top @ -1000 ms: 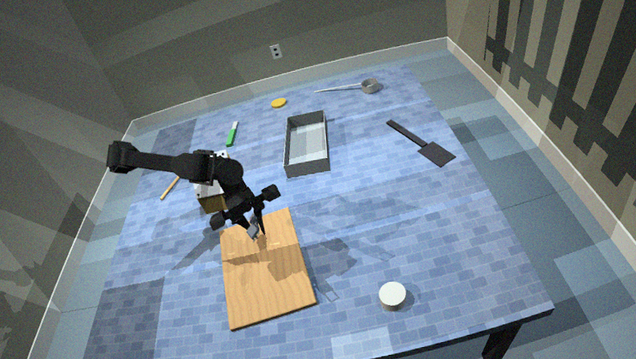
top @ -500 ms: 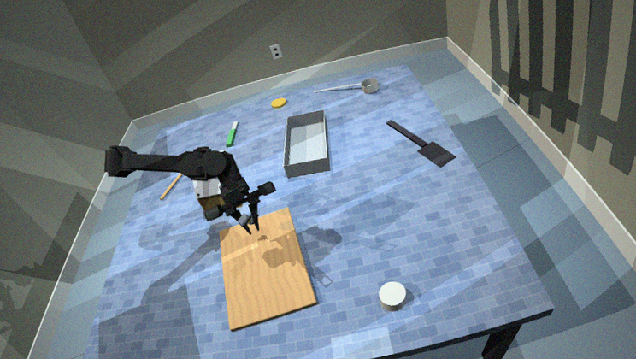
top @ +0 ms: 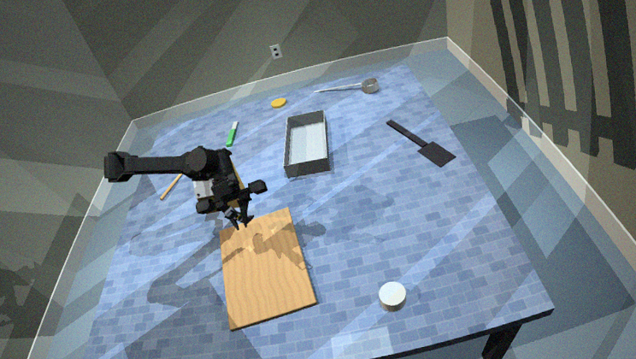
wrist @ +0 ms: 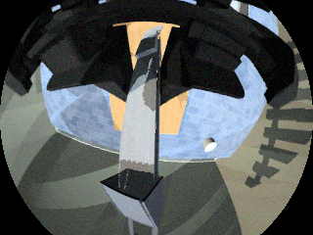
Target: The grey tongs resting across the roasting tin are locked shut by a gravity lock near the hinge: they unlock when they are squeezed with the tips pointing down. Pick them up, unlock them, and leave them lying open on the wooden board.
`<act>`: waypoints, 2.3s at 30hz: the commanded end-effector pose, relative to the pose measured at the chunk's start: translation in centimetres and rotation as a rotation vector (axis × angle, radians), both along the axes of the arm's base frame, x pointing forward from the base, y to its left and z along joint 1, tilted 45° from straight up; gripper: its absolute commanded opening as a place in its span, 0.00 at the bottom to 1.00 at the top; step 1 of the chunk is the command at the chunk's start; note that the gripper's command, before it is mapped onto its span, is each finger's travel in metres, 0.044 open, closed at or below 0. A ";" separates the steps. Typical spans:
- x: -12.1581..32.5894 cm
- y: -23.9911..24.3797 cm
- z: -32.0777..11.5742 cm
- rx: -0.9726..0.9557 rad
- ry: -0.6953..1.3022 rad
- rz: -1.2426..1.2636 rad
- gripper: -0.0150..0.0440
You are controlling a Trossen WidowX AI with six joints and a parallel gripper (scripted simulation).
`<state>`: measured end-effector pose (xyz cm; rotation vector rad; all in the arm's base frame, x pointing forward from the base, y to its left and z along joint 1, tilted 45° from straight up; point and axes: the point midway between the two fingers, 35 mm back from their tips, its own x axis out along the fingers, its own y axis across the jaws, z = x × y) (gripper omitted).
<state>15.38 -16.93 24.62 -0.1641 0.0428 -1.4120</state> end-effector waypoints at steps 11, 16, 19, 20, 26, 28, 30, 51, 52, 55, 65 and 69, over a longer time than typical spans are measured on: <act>-0.5 0.2 -0.2 -0.008 -0.011 -0.005 0.00; -0.5 0.2 -0.2 -0.008 -0.011 -0.005 0.00; -0.5 0.2 -0.2 -0.008 -0.011 -0.005 0.00; -0.5 0.2 -0.2 -0.008 -0.011 -0.005 0.00; -0.5 0.2 -0.2 -0.008 -0.011 -0.005 0.00; -0.5 0.2 -0.2 -0.008 -0.011 -0.005 0.00; -0.5 0.2 -0.2 -0.008 -0.011 -0.005 0.00; 2.3 -1.0 1.3 0.064 0.042 0.051 0.00; 2.5 -1.1 1.4 0.074 0.046 0.055 0.00; 3.0 -1.4 1.6 0.104 0.059 0.066 0.00; 4.1 -2.3 1.8 0.234 0.093 0.087 0.00; 4.2 -2.6 1.8 0.295 0.104 0.086 0.00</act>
